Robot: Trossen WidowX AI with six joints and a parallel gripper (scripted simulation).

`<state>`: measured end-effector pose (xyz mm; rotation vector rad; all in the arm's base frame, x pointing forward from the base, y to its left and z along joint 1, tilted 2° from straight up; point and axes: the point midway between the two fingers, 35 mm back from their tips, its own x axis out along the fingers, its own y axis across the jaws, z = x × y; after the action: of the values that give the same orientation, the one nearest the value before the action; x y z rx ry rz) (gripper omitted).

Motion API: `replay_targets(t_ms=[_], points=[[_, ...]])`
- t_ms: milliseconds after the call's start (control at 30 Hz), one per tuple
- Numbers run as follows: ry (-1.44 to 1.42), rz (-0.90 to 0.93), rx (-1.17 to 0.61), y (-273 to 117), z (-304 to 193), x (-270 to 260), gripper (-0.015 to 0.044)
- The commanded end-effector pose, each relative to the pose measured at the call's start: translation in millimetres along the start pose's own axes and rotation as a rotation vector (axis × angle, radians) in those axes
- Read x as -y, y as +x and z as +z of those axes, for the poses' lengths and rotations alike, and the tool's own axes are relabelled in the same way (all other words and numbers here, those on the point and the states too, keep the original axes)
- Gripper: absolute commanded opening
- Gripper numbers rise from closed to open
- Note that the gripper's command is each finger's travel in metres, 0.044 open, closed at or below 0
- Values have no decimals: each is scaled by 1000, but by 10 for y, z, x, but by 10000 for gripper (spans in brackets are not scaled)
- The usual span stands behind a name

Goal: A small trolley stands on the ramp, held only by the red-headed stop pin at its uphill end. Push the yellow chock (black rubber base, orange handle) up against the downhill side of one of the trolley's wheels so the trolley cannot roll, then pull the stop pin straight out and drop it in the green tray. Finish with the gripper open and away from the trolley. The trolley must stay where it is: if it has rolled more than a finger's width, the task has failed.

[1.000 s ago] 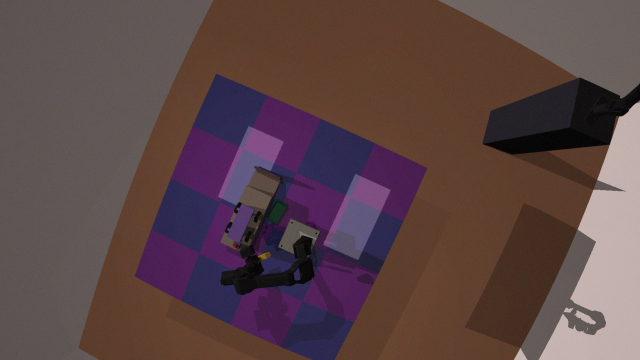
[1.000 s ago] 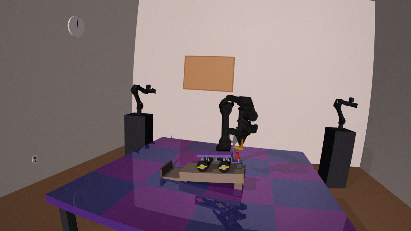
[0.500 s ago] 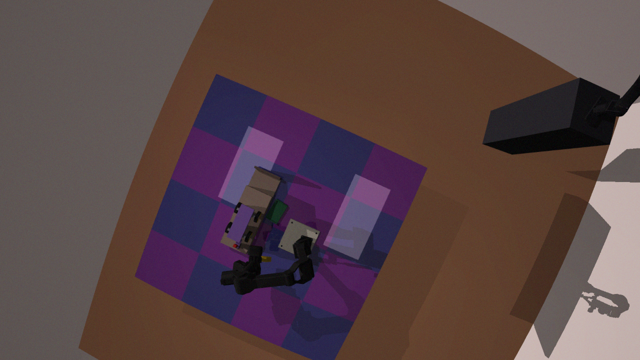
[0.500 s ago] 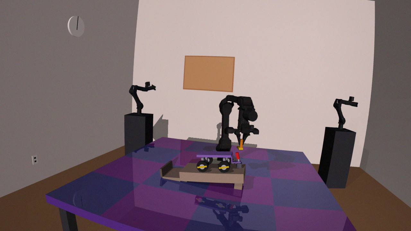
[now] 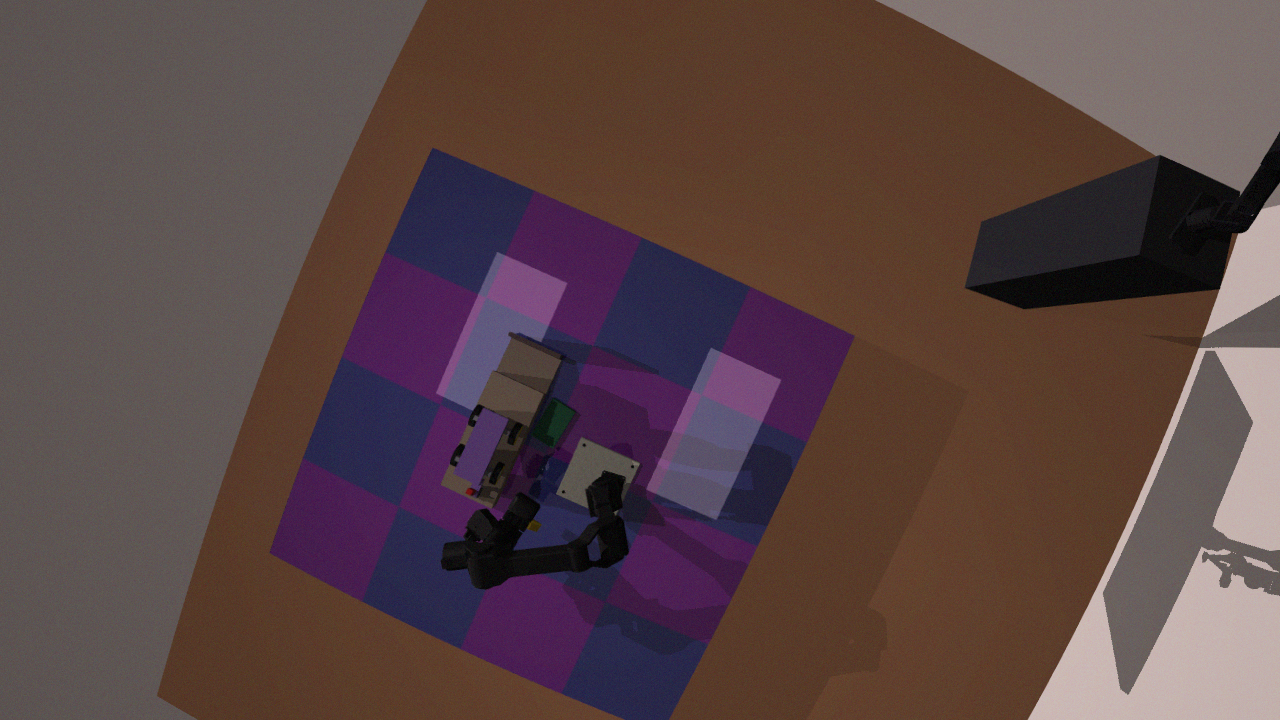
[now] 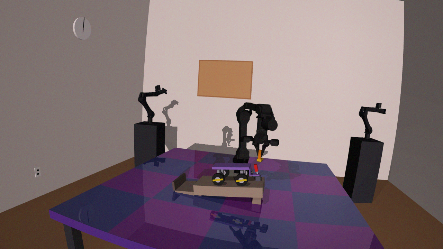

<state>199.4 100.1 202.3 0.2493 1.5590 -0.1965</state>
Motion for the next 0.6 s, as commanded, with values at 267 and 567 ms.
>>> replay_targets(t_ms=[267,567], points=[[413,3,-1,-1,-5,-2,0],[718,4,-1,0,-5,-2,0]])
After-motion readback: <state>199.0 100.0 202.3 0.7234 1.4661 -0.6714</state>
